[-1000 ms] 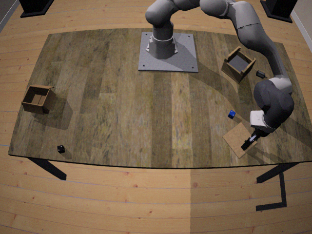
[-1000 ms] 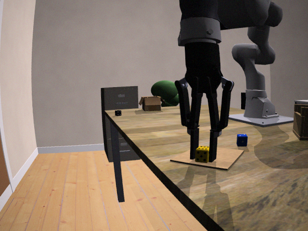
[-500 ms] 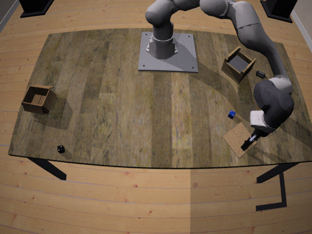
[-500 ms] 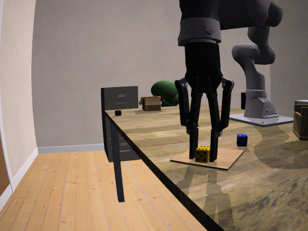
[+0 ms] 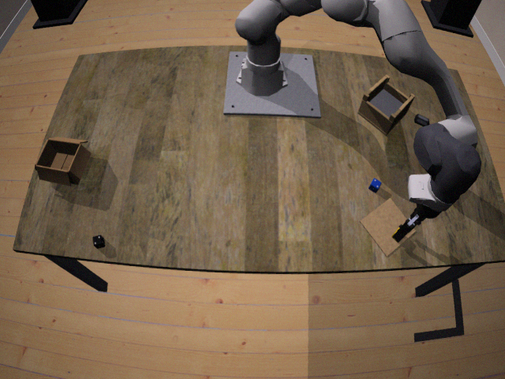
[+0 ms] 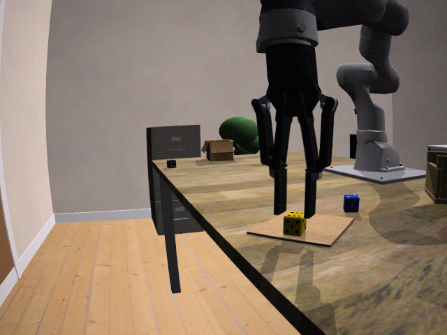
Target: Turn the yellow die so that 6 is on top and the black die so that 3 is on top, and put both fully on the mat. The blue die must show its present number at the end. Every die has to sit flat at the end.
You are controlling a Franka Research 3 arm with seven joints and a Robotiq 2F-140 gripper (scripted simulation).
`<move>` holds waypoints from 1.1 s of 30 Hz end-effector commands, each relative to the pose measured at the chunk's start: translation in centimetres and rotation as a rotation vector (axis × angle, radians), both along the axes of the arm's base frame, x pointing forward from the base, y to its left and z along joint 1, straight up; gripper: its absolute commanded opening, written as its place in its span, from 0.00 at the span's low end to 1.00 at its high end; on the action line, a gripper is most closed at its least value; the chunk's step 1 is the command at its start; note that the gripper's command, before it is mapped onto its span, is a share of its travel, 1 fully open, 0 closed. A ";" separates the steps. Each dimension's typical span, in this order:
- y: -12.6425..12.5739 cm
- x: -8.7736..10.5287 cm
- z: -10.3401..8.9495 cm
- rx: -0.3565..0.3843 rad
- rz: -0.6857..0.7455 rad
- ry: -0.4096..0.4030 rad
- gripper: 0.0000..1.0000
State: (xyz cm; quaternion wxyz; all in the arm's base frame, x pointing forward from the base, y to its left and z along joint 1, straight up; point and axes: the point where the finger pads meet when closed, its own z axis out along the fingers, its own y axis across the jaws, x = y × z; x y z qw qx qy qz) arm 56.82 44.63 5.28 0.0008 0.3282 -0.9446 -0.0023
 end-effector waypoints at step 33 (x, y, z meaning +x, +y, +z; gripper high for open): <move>0.0 -0.1 6.3 -0.004 -0.001 0.003 1.00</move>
